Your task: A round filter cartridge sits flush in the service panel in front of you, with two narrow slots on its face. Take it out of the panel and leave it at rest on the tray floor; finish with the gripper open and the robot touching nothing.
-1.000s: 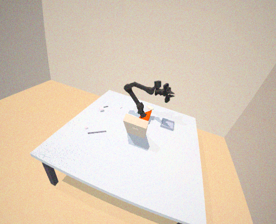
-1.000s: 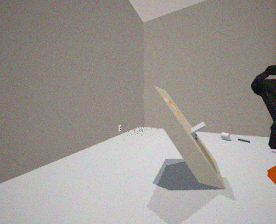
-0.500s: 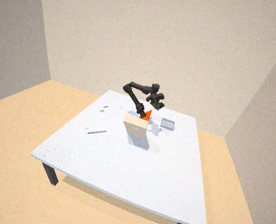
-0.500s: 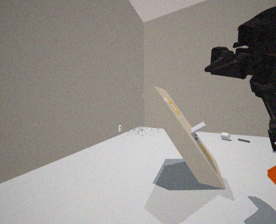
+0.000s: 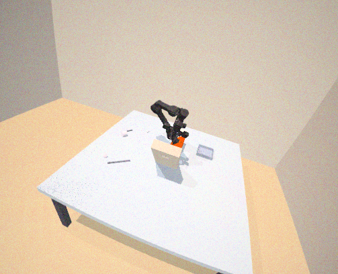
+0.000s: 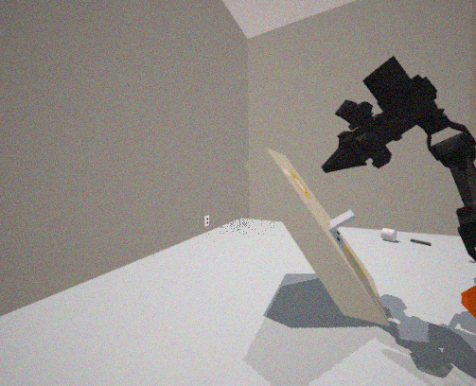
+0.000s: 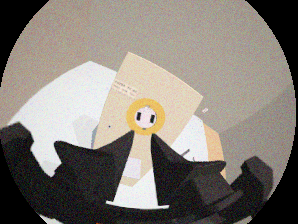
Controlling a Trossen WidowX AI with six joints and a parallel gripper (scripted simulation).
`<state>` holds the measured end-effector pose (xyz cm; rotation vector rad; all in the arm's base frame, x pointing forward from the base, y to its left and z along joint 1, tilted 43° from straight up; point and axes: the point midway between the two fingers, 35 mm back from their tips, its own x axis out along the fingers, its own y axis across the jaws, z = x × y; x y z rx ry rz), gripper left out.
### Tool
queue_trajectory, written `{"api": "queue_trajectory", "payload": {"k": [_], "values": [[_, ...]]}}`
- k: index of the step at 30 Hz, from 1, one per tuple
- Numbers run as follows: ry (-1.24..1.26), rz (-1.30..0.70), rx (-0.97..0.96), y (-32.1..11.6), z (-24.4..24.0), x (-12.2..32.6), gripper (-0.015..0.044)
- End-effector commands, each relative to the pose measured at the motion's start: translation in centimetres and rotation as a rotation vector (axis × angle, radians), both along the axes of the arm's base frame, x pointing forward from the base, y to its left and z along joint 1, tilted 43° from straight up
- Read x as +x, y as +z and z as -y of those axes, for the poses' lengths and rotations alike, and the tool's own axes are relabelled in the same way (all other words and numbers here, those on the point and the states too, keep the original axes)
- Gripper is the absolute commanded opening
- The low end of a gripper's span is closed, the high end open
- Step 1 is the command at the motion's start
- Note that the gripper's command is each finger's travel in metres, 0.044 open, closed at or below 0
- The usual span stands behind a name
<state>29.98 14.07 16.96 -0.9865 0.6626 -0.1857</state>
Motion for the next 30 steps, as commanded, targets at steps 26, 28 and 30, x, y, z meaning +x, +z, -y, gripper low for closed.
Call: {"api": "queue_trajectory", "payload": {"k": [26,28,30], "values": [[-0.011,0.009,0.010,-1.5,1.7,3.4,0.0112],[-0.011,0.010,0.009,-1.6,1.9,3.6,0.0112],[-0.011,0.011,0.009,-1.7,2.0,3.9,0.0112]]}}
